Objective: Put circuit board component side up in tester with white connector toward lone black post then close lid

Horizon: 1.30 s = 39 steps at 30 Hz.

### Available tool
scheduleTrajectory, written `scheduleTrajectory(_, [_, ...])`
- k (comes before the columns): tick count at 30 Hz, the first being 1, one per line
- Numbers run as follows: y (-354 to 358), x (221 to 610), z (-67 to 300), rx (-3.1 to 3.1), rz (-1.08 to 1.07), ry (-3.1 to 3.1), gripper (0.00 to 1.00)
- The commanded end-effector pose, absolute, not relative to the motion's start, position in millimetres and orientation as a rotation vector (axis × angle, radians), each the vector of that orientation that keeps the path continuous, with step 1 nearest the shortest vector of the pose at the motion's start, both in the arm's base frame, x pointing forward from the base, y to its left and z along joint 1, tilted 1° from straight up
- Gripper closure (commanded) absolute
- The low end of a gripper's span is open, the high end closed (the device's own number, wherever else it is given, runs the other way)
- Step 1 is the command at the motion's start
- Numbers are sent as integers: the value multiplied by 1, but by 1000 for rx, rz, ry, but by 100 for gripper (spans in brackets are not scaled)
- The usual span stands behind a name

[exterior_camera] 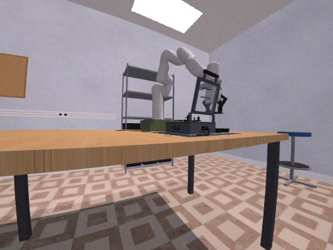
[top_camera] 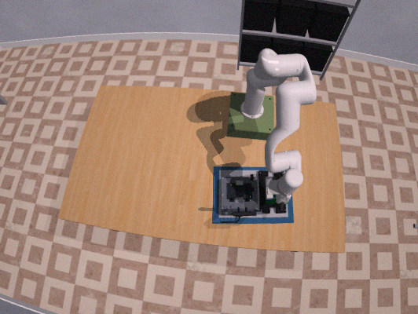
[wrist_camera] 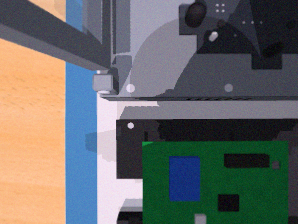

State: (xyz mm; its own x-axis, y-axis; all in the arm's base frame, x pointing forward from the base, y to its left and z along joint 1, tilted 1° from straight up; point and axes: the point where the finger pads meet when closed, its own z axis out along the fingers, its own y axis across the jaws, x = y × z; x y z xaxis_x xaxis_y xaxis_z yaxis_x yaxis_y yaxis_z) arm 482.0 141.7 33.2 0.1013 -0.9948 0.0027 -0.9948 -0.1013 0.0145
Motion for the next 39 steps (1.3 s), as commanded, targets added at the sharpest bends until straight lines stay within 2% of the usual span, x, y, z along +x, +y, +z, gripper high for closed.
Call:
scheduleTrajectory(1, [142,483,35,2325,-9,-2100,21])
scheduleTrajectory(27, [131,482,36,2325,-9,-2100,21])
scheduleTrajectory(39, [103,478,38,2325,-10,-2100,21])
